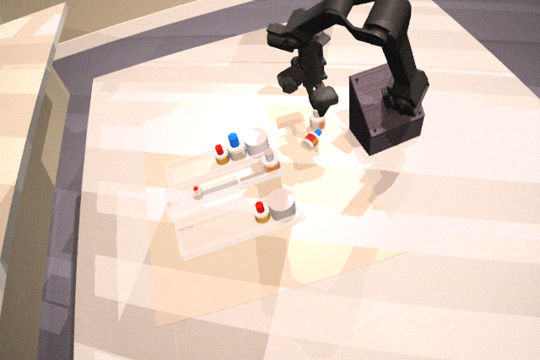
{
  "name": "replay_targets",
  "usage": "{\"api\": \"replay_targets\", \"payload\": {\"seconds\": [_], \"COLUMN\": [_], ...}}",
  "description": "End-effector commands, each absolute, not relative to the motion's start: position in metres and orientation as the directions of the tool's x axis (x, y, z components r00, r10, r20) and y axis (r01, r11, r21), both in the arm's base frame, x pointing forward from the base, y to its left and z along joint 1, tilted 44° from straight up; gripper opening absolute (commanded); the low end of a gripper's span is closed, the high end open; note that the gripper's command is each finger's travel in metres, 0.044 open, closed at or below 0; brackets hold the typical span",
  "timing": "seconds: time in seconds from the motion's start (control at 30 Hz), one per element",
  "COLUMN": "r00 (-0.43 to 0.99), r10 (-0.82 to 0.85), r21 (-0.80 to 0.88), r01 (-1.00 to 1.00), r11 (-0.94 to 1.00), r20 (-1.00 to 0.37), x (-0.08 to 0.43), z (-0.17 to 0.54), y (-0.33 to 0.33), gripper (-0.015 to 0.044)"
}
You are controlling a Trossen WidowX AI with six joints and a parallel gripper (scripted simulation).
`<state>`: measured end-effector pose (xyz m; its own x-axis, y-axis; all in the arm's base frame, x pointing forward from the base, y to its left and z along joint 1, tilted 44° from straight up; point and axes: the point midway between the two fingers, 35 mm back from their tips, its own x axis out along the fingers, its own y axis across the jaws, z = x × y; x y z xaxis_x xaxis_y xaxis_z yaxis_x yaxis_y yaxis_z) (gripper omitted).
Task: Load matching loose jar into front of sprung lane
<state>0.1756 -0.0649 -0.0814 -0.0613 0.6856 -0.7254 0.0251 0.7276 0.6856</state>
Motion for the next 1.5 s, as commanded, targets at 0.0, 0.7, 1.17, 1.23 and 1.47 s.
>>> {"api": "replay_targets", "payload": {"seconds": [0.0,0.7,1.17,1.23,1.47], "r00": [-0.057,-0.057,-0.057,-0.057,-0.057], "r10": [0.687,0.688,0.688,0.688,0.688], "r21": [0.687,0.687,0.688,0.688,0.688], "r01": [0.030,0.029,0.029,0.029,0.029], "r11": [0.726,0.726,0.725,0.725,0.725], "r20": [-0.724,-0.724,-0.723,-0.723,-0.723], "x": [0.174,0.172,0.171,0.171,0.171], "z": [-0.085,-0.110,-0.118,-0.118,-0.118], "y": [-0.060,-0.035,-0.027,-0.027,-0.027], "gripper": [0.0440,0.0440,0.0309,0.0256,0.0170]}}
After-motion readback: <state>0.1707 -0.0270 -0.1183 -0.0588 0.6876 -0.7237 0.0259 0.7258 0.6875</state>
